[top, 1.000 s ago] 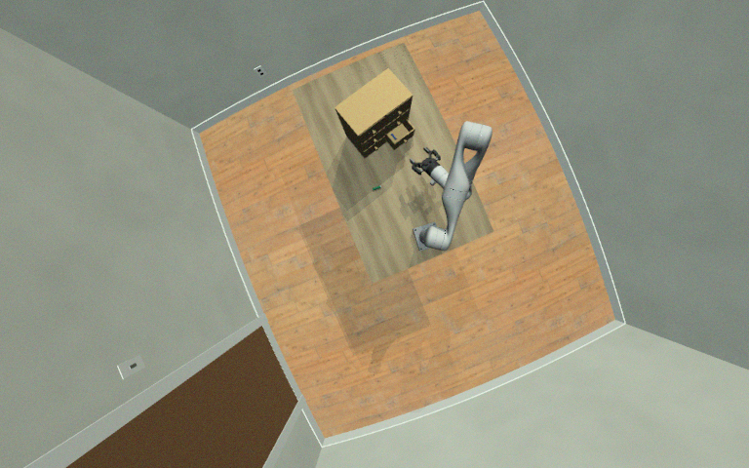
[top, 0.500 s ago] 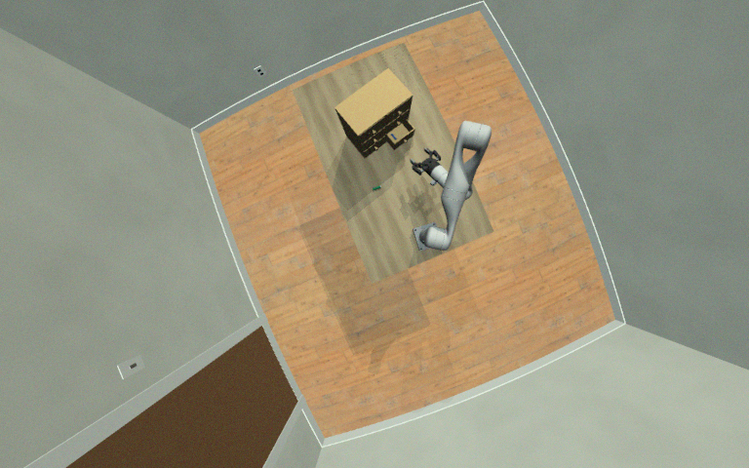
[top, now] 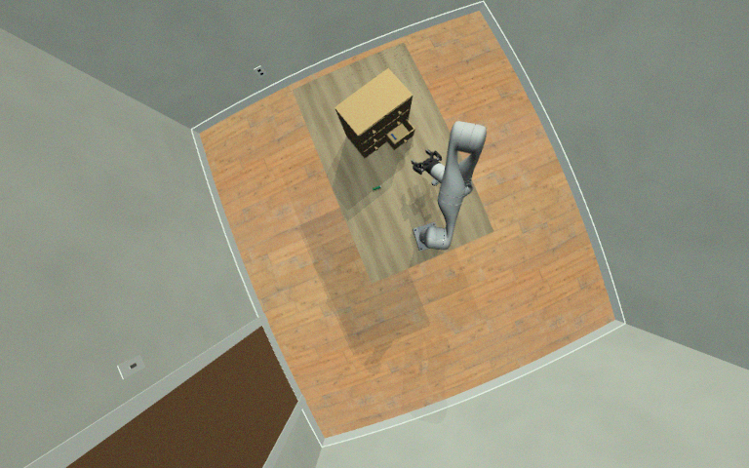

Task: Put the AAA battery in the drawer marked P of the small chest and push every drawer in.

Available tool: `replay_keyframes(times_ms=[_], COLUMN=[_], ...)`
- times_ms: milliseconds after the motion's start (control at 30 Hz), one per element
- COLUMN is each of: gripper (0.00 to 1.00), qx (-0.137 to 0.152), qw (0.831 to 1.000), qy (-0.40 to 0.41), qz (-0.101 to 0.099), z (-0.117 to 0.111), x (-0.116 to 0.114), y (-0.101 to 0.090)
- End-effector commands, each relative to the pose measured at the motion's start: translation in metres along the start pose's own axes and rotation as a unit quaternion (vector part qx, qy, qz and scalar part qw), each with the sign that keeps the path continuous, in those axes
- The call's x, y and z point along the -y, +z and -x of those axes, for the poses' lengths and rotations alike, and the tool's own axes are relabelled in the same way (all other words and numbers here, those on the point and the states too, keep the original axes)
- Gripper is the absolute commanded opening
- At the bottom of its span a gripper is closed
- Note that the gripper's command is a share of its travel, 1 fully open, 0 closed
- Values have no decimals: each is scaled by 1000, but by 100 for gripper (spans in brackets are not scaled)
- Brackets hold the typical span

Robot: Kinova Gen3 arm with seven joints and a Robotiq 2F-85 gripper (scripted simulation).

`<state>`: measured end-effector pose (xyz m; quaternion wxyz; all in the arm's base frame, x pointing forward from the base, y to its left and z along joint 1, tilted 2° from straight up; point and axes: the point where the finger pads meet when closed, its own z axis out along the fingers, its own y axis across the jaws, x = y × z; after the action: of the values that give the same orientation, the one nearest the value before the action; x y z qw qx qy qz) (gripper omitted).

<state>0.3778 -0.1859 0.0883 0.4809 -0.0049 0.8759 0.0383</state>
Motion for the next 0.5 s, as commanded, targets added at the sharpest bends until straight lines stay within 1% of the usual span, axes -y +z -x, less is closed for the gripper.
replay_keyframes(times_ms=[0, 133, 233, 300, 400, 467], gripper=[100, 100, 100, 100, 100, 100], qx=[-7, -52, -84, -84, -124, -146], qw=[1000, 998, 996, 996, 992, 989], qy=[-20, -22, -21, -21, -23, -22], qz=[3, 8, 9, 9, 10, 9], z=[23, 21, 25, 25, 23, 26], x=[-5, -5, -5, -5, -5, -5], y=[-1, -1, -2, -2, -3, -4])
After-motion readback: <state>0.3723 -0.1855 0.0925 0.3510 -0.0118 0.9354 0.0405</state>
